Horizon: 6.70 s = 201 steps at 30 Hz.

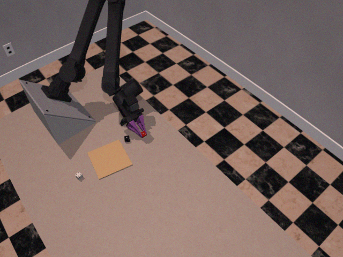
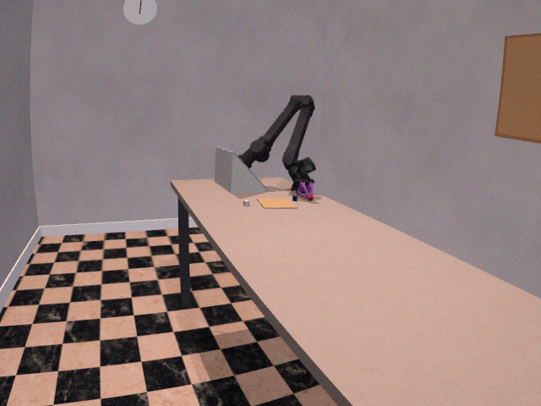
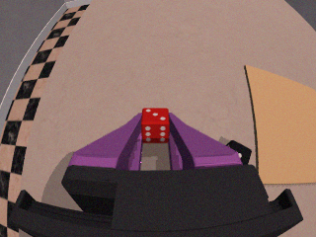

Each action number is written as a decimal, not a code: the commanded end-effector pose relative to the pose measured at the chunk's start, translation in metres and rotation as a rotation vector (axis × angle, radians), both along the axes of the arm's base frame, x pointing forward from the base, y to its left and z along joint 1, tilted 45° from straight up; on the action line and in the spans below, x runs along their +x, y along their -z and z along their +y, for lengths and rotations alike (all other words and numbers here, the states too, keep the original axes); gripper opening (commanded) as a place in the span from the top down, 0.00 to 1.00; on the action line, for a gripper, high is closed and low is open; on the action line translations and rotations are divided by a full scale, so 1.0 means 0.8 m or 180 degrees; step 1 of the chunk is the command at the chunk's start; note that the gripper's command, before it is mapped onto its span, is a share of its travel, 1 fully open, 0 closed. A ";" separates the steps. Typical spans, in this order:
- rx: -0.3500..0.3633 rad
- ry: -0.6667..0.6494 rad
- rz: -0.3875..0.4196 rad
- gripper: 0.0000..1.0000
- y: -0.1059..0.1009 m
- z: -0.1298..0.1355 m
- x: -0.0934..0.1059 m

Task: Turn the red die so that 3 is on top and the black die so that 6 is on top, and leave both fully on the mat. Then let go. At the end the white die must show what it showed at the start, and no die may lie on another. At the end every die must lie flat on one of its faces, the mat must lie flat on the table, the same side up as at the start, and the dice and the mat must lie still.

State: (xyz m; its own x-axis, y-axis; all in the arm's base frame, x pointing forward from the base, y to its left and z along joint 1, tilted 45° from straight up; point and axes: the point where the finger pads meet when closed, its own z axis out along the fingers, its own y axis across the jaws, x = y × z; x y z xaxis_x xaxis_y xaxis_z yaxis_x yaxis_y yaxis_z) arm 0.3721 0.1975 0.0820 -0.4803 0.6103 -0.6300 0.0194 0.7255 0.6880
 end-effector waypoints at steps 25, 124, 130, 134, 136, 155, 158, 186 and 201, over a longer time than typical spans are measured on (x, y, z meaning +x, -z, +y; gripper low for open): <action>0.0085 0.0023 -0.0066 0.85 -0.007 0.005 0.006; 0.0061 0.0013 -0.0028 0.65 -0.027 -0.018 -0.056; 0.0076 0.0072 -0.0038 0.65 -0.032 -0.027 -0.049; 0.0008 0.0046 -0.0052 0.65 -0.039 -0.036 -0.051; 0.0010 0.0046 -0.0056 0.65 -0.043 -0.039 -0.050; -0.0007 -0.0015 -0.0034 0.65 -0.084 -0.067 -0.048; 0.0028 0.0004 -0.0079 0.65 -0.101 -0.071 -0.037; 0.0031 -0.2284 0.2290 0.65 -0.123 -0.104 0.021; 0.0026 -0.2371 0.2347 0.00 -0.125 -0.102 0.020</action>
State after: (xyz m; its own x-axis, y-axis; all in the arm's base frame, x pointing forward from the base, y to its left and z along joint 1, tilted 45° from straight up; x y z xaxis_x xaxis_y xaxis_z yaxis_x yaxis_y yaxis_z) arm 0.3747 0.1193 0.1665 -0.9997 0.0166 0.0204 0.0261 0.7210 0.6924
